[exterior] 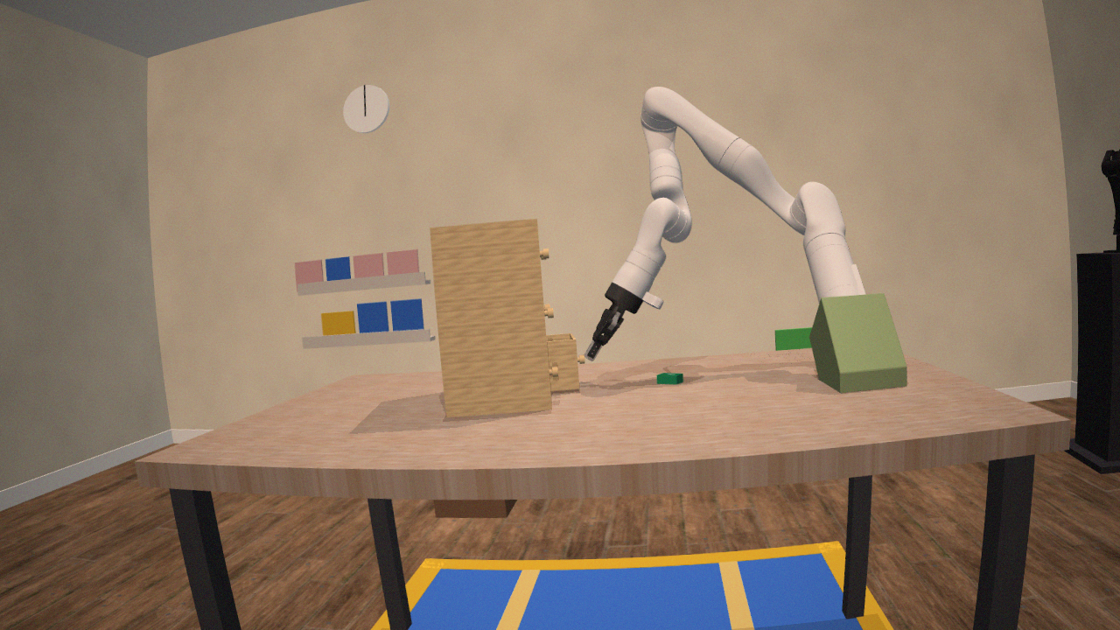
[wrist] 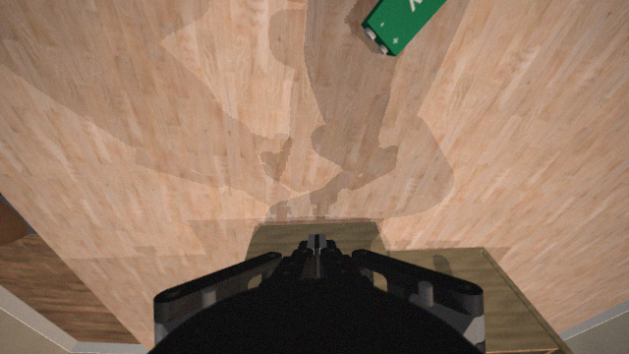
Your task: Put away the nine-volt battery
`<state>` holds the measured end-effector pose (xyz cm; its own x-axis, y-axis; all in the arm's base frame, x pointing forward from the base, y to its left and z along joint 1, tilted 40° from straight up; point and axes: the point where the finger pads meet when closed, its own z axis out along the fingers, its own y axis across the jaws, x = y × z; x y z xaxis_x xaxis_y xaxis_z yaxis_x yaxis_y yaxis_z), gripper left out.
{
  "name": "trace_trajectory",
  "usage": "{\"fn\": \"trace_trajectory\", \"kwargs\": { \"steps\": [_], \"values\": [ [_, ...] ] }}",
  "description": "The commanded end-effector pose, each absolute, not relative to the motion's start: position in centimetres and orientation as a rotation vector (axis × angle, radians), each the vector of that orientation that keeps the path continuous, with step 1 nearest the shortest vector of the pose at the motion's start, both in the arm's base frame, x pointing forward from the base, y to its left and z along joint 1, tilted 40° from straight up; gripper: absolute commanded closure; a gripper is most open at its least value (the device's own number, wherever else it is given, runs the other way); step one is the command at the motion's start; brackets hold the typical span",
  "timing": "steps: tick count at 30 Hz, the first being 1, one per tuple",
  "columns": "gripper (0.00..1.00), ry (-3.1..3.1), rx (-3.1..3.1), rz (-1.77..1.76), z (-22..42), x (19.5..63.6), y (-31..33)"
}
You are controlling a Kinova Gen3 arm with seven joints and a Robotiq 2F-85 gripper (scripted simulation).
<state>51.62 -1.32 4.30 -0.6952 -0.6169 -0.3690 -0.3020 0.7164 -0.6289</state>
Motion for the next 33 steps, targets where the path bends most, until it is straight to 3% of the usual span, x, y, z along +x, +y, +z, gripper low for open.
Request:
{"fn": "trace_trajectory", "kwargs": {
  "steps": [1,33],
  "values": [
    [1.0,2.347,-0.709,-0.729,4.2,52.1,-1.1],
    [1.0,2.341,-0.707,-0.73,4.0,56.5,0.4]
  ]
}}
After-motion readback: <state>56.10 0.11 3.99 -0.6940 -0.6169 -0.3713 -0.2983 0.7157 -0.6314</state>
